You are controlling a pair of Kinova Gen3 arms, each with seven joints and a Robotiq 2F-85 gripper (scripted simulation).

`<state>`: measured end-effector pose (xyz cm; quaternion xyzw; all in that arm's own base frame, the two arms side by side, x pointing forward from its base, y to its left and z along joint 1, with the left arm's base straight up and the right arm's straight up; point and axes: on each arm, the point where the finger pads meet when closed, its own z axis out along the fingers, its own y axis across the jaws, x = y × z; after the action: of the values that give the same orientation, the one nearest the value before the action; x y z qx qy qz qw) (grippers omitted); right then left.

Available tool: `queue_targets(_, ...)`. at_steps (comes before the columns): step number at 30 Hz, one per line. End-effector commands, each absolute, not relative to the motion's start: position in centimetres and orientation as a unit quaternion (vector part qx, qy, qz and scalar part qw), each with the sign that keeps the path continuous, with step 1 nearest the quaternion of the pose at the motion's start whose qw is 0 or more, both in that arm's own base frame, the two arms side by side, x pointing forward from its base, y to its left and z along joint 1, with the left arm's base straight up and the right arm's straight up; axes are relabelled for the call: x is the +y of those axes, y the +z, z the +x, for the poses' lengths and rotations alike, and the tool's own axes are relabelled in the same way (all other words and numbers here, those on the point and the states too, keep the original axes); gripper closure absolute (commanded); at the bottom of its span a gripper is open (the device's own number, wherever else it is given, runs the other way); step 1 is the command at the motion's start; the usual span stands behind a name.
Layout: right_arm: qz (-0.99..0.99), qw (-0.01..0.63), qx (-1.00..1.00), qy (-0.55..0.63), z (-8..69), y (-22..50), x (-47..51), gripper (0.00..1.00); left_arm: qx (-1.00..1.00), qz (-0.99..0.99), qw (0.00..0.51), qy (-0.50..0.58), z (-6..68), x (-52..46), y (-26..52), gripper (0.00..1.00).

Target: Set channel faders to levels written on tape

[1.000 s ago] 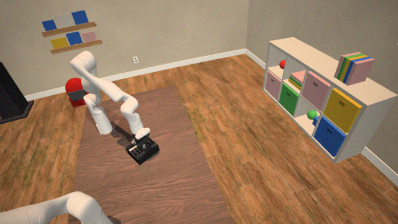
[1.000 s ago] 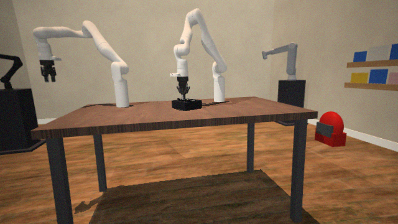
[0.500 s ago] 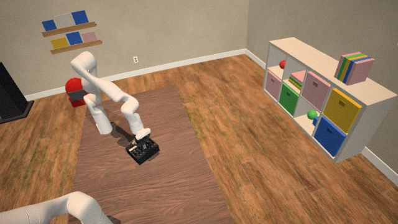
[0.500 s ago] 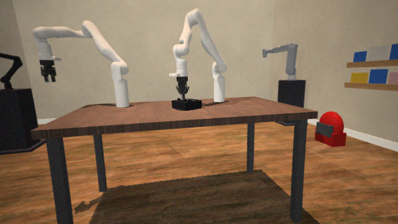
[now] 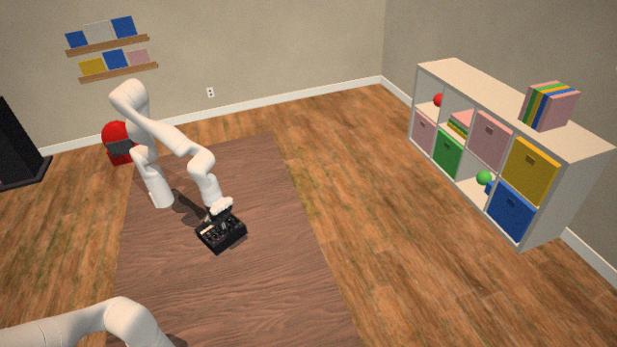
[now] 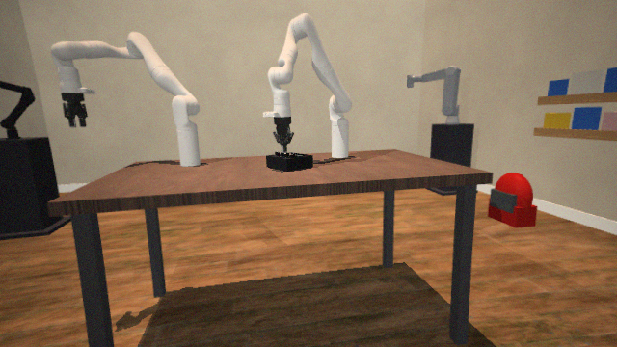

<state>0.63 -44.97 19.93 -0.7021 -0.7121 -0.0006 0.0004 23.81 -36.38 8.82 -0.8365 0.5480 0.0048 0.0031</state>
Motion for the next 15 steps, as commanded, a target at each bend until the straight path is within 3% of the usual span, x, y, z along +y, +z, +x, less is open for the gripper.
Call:
queue_targets(1,-0.702,0.000,-0.712,0.000,0.6,20.0,-45.0,0.002,0.549,-0.836,0.000,0.000,23.9,-36.7,10.1,0.903)
queue_targets(15,-0.702,0.000,-0.712,0.000,0.6,20.0,-45.0,0.002,0.549,-0.836,0.000,0.000,23.9,-36.7,12.1,0.903)
